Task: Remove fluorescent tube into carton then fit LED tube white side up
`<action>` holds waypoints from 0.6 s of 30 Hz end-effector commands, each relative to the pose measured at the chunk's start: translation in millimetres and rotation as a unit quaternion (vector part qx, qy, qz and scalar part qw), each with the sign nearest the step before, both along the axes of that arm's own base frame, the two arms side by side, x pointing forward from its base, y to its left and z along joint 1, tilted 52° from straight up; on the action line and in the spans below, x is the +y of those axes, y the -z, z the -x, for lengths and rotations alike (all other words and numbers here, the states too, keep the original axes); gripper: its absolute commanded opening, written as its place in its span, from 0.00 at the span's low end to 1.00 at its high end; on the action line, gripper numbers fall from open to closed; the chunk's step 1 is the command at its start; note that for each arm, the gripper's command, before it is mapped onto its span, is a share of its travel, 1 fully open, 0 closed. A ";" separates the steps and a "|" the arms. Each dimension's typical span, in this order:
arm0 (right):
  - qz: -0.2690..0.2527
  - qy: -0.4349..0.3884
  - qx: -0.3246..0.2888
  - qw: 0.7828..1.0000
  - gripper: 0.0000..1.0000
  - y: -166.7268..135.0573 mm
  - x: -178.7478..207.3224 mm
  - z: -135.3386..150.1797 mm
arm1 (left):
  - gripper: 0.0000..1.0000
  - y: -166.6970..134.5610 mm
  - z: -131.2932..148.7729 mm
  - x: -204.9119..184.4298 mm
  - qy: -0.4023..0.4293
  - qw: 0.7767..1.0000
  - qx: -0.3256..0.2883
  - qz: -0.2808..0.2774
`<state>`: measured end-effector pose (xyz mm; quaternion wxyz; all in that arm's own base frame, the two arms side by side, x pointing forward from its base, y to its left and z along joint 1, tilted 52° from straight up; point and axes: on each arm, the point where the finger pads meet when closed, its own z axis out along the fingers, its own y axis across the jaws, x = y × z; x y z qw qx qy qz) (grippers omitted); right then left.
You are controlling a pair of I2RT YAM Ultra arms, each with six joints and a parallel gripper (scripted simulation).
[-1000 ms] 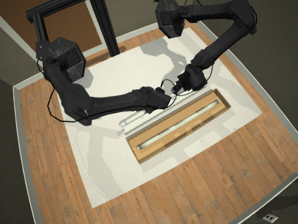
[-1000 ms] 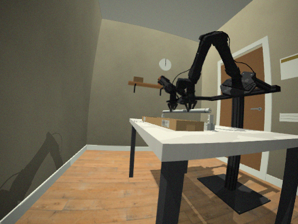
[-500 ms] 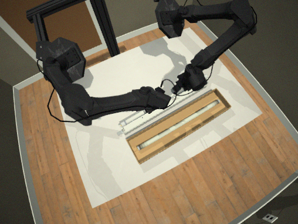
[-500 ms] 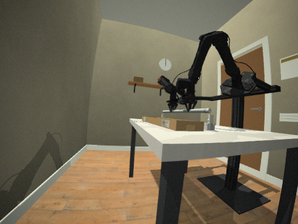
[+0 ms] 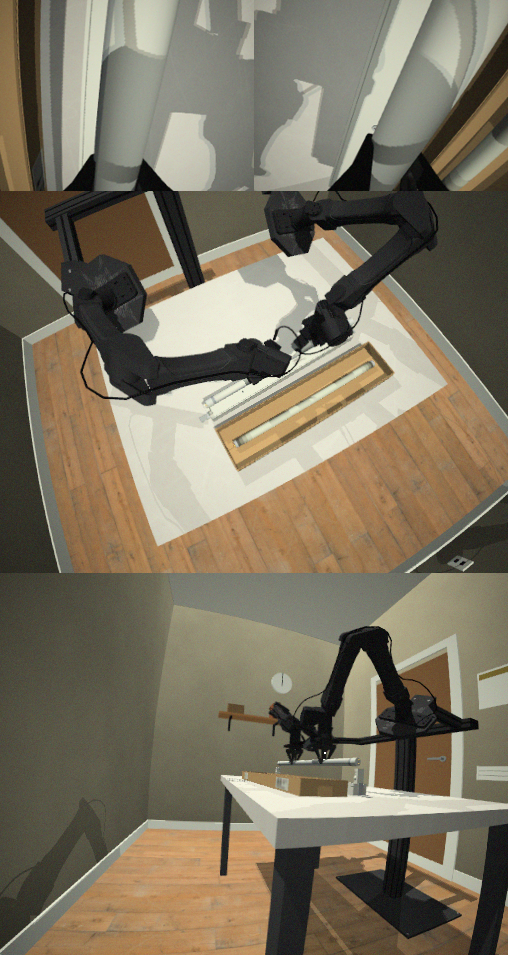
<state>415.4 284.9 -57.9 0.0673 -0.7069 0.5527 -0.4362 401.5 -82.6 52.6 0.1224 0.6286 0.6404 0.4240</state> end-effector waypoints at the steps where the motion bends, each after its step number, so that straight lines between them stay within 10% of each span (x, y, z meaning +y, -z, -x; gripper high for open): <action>1: -0.019 -0.018 0.011 1.000 0.11 9.3 17.1 5.8 | 0.11 5.2 -1.2 -18.4 0.020 1.000 -0.002 0.023; 18: -0.022 -0.012 0.008 1.000 0.11 13.6 12.9 -2.6 | 0.11 1.4 -11.1 -18.9 0.023 0.999 -0.008 0.024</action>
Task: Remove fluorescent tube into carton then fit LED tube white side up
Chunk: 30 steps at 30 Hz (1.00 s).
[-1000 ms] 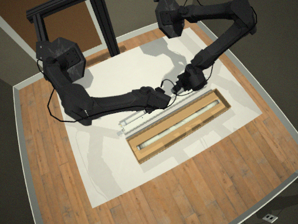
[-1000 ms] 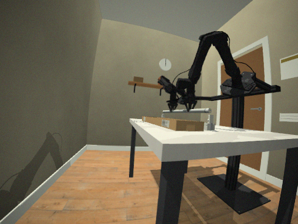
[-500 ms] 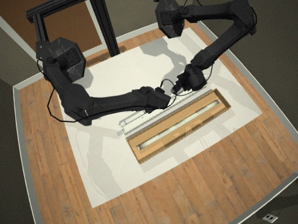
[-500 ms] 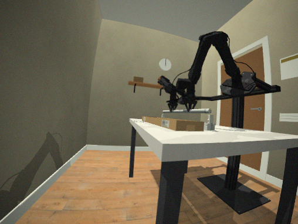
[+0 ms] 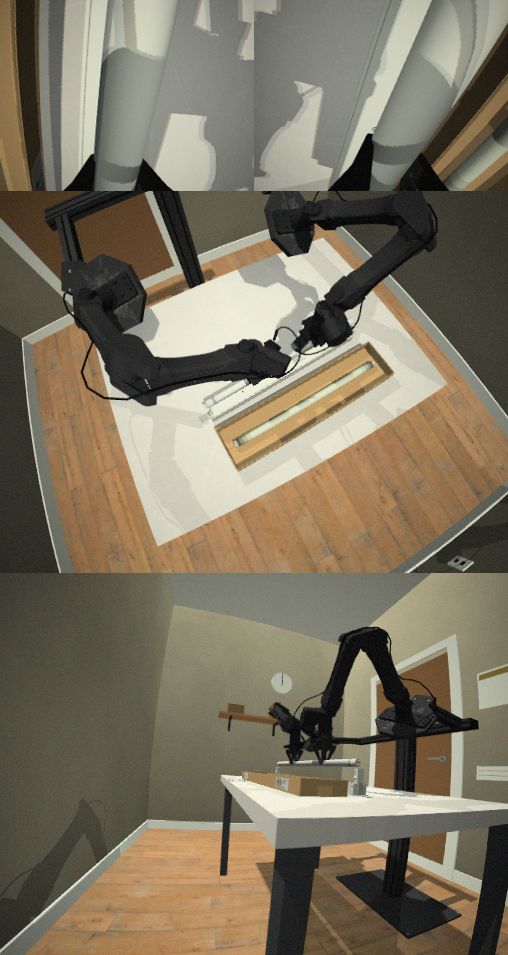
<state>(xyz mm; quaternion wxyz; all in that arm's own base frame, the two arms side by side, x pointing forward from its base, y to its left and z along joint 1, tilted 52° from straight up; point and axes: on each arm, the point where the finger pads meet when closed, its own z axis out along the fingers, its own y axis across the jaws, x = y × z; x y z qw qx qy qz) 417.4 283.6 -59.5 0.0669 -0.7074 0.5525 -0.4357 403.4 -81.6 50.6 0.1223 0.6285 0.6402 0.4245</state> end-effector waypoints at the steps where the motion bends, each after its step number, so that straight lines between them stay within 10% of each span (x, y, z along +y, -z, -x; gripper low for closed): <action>1: -0.021 -0.015 0.008 1.000 0.11 12.7 17.4 2.7 | 0.11 -3.4 -9.3 -19.6 0.019 0.999 -0.012 0.029; 30: -0.023 -0.016 0.004 1.000 0.11 15.0 16.2 -4.8 | 0.11 -6.1 -17.2 -17.2 0.021 0.999 -0.021 0.031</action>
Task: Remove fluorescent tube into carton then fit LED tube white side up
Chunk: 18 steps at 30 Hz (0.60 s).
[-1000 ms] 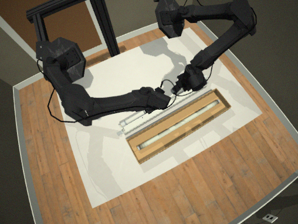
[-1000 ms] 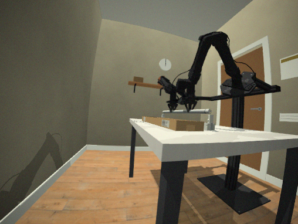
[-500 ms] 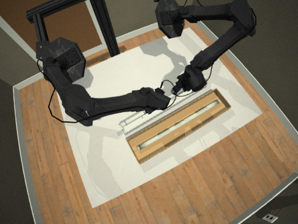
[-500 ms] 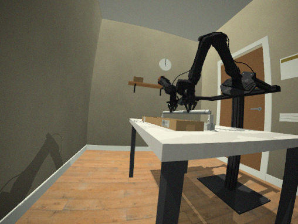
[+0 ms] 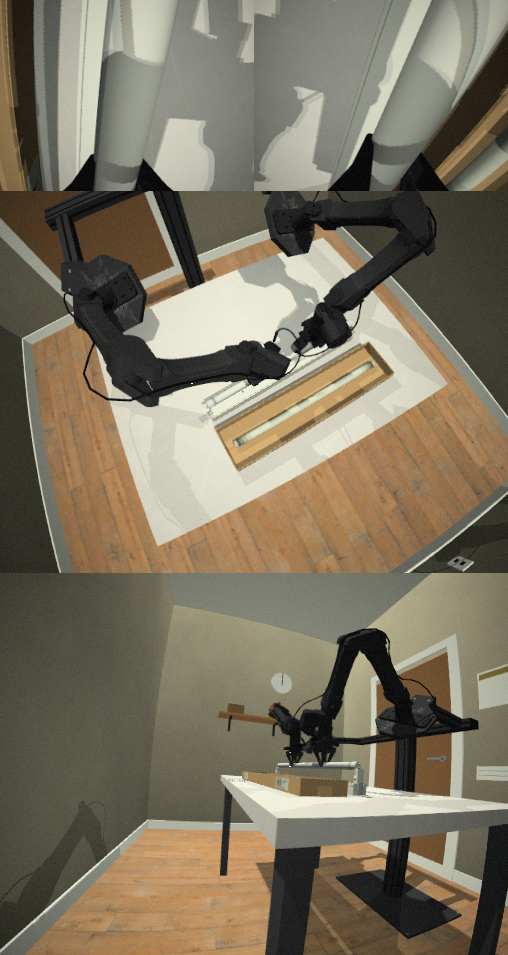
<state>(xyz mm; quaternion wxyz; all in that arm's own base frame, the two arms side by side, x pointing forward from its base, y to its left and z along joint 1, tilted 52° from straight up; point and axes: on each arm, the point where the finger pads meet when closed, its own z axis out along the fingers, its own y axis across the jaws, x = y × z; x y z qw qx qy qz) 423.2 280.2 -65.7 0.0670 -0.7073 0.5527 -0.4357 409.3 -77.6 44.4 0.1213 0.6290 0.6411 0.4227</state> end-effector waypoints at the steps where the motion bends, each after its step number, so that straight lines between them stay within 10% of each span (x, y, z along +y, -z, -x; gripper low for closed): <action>1: -0.023 -0.018 0.004 1.000 0.11 7.8 21.2 1.4 | 0.11 -12.1 -11.5 -21.4 0.023 0.999 -0.023 0.028; 18: -0.021 -0.014 0.005 1.000 0.11 15.5 14.3 -4.0 | 0.11 -4.5 -13.4 -17.8 0.021 0.999 -0.018 0.027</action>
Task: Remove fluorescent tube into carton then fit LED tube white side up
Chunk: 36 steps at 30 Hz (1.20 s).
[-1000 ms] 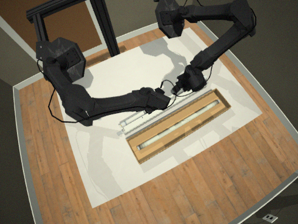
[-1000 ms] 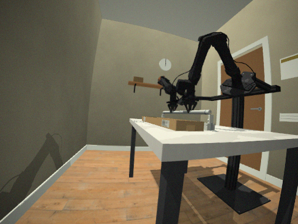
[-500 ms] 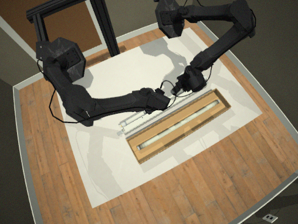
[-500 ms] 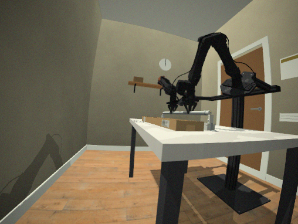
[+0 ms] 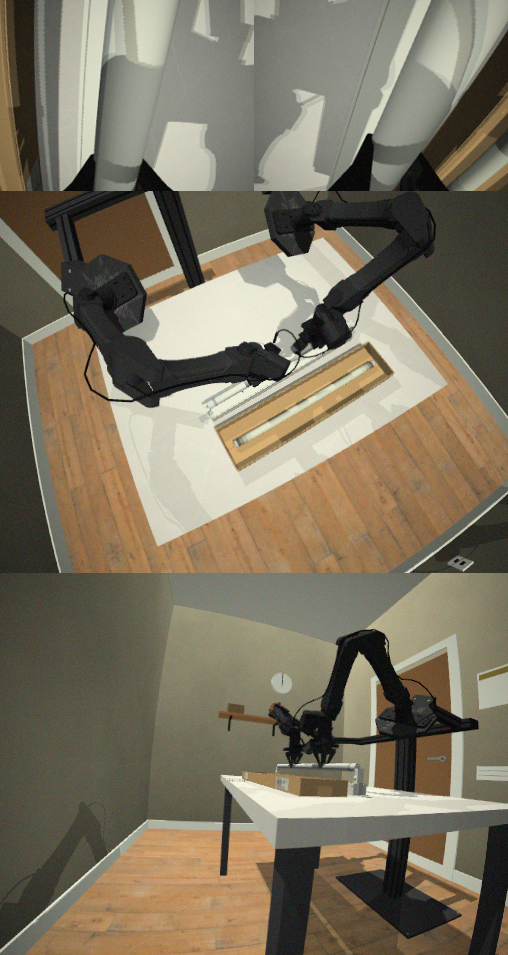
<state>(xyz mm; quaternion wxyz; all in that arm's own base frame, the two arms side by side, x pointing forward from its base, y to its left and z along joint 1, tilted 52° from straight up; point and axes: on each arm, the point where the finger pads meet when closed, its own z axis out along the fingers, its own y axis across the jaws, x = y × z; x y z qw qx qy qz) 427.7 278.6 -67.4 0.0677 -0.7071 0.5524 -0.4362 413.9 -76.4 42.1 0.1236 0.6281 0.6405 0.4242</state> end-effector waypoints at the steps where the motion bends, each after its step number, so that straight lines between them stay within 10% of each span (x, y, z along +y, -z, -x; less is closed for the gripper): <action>1: -0.021 -0.016 0.006 1.000 0.11 14.2 18.0 2.0 | 0.11 -5.3 -9.3 -19.1 0.021 0.999 -0.014 0.026; 36: -0.021 -0.018 0.007 1.000 0.11 18.7 15.8 -4.4 | 0.11 -0.5 -16.1 -15.0 0.021 0.999 -0.016 0.024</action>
